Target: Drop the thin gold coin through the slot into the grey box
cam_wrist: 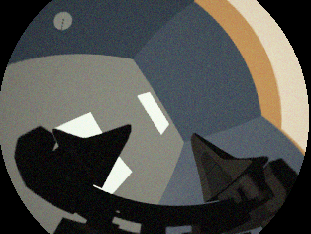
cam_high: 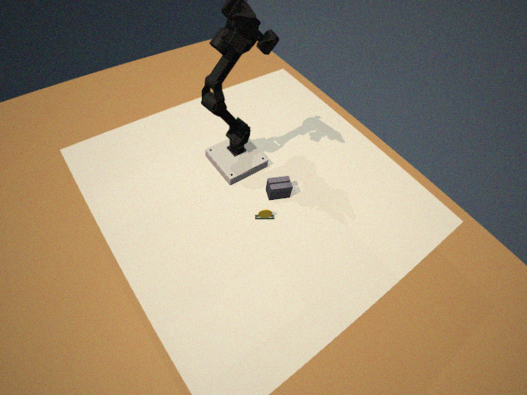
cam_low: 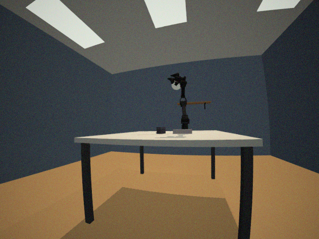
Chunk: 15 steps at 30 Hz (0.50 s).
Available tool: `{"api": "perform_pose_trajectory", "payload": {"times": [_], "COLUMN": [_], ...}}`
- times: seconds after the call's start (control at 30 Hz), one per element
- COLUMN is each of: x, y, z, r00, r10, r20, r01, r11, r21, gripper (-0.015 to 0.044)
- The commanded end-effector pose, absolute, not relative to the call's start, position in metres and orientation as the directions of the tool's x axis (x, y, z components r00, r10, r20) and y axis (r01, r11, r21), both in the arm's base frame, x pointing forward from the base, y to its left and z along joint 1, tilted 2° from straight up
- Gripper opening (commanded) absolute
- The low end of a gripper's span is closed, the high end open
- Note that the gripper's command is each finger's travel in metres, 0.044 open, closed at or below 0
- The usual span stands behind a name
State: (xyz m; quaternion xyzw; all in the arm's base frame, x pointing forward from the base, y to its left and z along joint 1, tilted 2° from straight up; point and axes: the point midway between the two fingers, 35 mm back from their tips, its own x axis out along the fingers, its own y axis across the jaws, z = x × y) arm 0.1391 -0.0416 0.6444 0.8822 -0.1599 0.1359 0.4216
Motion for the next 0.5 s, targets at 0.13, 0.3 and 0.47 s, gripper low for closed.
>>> {"api": "perform_pose_trajectory", "payload": {"times": [0.13, 0.3, 0.47], "x": [0.13, 0.128, 0.14], "y": [-0.018, 0.024, 0.07], "z": [0.661, 0.677, 0.682], "r00": [0.866, 0.804, 0.763], "r10": [-0.205, -0.209, -0.164], "r20": [0.456, 0.557, 0.625], "r01": [-0.5, -0.563, -0.526], "r11": [-0.351, 0.036, 0.405], "r21": [0.791, 0.826, 0.748], "gripper": [0.0269, 0.0161, 0.0161]}}
